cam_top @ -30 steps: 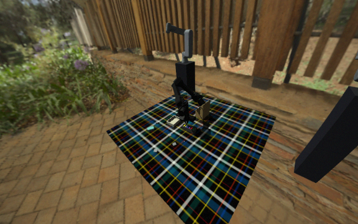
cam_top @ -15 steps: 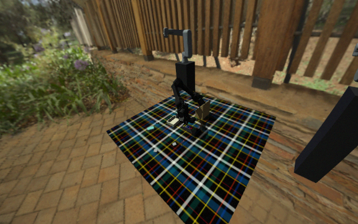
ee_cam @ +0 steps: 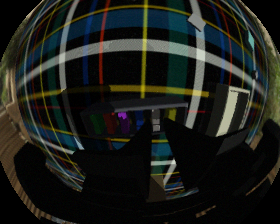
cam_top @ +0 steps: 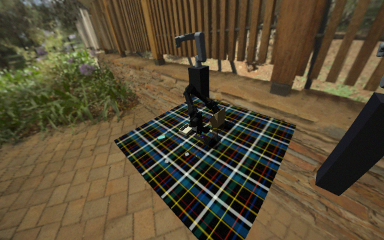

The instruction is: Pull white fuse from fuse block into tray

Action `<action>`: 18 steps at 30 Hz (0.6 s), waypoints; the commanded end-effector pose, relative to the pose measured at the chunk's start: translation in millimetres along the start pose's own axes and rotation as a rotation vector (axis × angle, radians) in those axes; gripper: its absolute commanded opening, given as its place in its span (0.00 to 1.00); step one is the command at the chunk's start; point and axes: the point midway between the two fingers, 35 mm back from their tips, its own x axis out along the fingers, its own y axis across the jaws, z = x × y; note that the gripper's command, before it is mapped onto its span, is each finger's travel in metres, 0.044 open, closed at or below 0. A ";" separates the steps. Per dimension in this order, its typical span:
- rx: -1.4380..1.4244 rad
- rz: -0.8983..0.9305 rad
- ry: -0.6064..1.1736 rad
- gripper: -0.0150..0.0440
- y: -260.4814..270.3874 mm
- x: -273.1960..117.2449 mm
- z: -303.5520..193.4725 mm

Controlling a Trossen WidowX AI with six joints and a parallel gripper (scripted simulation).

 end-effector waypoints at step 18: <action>-0.010 -0.005 0.003 0.38 -0.3 11.2 -2.3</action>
